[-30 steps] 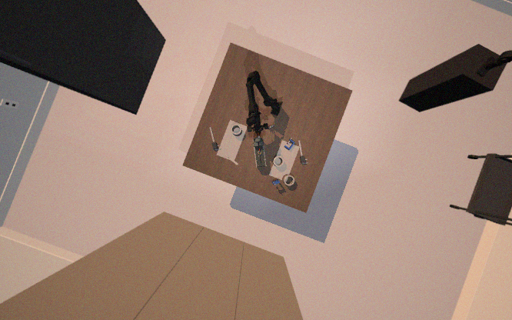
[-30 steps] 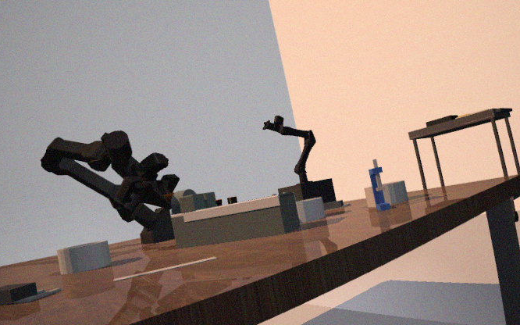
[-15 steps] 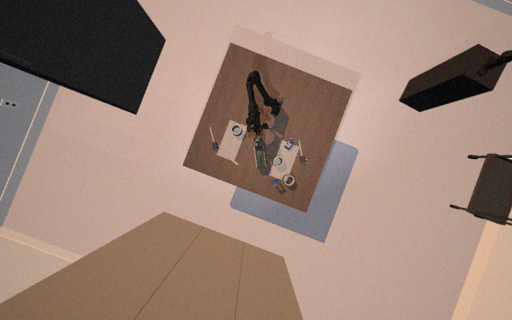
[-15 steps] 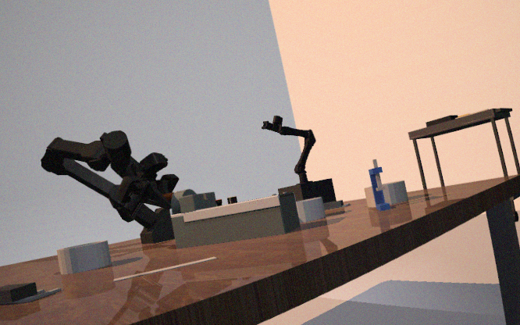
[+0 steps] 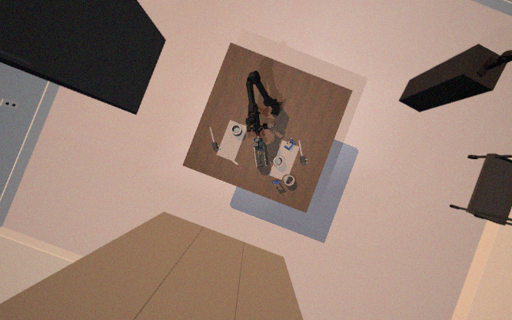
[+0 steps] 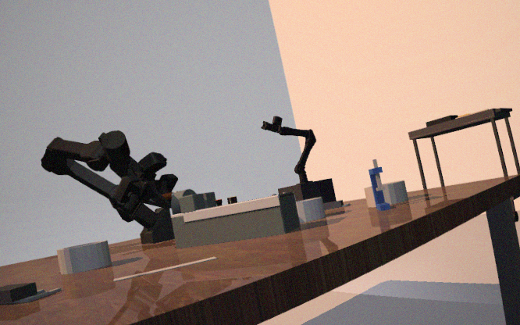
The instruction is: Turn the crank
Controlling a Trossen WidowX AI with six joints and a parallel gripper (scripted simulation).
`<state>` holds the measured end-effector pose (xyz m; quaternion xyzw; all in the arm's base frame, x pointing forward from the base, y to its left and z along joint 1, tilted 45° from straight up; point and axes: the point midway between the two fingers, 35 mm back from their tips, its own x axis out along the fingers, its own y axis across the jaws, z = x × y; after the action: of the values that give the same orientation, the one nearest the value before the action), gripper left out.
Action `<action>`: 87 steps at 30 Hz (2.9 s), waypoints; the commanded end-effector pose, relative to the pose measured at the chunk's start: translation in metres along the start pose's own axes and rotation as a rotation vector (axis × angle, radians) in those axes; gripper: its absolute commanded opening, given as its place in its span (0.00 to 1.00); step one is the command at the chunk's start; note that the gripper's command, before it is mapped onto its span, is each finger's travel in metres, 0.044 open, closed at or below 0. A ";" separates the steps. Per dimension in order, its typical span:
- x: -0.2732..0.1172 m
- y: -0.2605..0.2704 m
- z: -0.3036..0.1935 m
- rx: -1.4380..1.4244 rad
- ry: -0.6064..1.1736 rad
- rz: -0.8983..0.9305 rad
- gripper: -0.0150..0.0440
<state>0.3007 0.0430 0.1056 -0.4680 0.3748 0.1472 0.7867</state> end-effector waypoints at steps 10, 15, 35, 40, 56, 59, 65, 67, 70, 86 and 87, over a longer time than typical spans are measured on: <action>-0.001 -0.012 0.000 0.010 0.000 -0.024 0.25; 0.000 -0.014 -0.001 0.010 0.000 -0.025 0.25; 0.008 -0.028 -0.009 0.009 0.000 -0.026 0.25; 0.013 -0.032 -0.014 0.009 0.000 -0.027 0.25; 0.032 -0.031 -0.033 0.008 0.001 -0.028 0.25; 0.035 -0.029 -0.036 0.008 0.001 -0.028 0.25; 0.039 -0.024 -0.040 0.008 0.001 -0.027 0.25; 0.040 -0.022 -0.041 0.008 0.001 -0.027 0.25; 0.042 -0.020 -0.042 0.008 0.001 -0.027 0.25; 0.045 -0.011 -0.045 0.008 0.001 -0.027 0.25; 0.046 -0.011 -0.045 0.008 0.001 -0.027 0.25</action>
<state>0.3203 -0.0066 0.0749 -0.4723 0.3606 0.1295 0.7938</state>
